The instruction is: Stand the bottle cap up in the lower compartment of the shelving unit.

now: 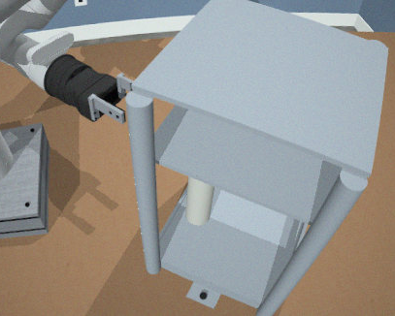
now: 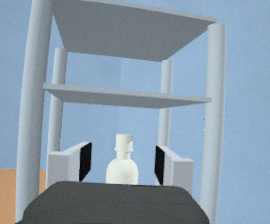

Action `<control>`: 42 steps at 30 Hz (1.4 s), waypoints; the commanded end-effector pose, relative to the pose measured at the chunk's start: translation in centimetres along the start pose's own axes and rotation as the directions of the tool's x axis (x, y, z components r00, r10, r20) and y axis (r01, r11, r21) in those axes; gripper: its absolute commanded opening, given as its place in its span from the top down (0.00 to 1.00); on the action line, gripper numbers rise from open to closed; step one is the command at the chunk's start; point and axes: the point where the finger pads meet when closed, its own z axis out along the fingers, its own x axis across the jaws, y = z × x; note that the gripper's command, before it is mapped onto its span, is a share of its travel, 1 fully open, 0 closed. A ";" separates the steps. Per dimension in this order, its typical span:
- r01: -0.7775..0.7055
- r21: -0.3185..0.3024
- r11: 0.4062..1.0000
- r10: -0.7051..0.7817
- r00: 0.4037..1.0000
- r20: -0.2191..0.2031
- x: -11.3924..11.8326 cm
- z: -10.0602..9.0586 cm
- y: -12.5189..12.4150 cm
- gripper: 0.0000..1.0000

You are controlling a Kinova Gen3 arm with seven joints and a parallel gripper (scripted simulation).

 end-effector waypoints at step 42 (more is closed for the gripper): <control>-0.008 -0.001 1.000 0.008 1.000 0.001 -0.1 0.0 -1.0 0.00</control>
